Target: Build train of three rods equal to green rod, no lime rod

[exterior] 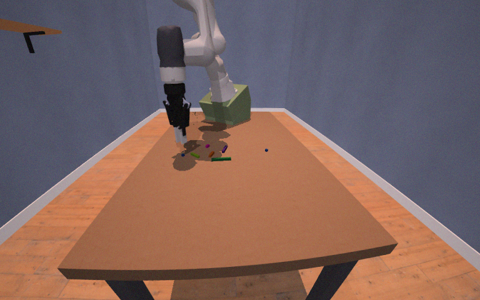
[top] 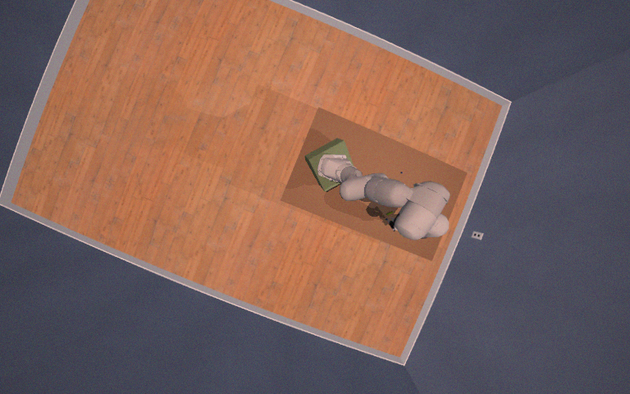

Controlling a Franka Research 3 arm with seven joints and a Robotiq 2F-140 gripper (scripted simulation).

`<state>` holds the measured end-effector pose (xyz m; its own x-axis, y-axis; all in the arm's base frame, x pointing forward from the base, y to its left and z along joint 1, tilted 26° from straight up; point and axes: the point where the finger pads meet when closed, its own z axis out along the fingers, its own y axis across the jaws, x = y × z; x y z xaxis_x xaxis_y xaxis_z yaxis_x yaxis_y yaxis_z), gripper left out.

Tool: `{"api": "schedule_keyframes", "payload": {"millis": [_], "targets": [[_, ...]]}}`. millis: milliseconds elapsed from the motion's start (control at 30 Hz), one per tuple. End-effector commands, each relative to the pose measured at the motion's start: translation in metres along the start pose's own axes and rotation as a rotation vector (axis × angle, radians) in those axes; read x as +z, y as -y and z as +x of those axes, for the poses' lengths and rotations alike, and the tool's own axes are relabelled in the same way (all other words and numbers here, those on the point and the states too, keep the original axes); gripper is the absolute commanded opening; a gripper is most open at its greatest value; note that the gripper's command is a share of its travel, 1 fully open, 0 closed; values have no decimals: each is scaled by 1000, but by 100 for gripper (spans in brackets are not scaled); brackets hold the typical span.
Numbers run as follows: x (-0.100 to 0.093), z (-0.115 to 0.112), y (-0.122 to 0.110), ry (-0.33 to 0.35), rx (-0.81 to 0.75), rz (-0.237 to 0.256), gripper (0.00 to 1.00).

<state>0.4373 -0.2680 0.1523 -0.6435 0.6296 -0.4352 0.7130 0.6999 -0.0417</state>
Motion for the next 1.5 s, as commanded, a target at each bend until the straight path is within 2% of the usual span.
{"api": "schedule_keyframes", "payload": {"millis": [0, 600, 1467], "targets": [[4, -3, -1, 9, 9, -1, 15], [29, -3, -1, 9, 9, -1, 15], [45, -4, -1, 9, 9, -1, 15]]}}
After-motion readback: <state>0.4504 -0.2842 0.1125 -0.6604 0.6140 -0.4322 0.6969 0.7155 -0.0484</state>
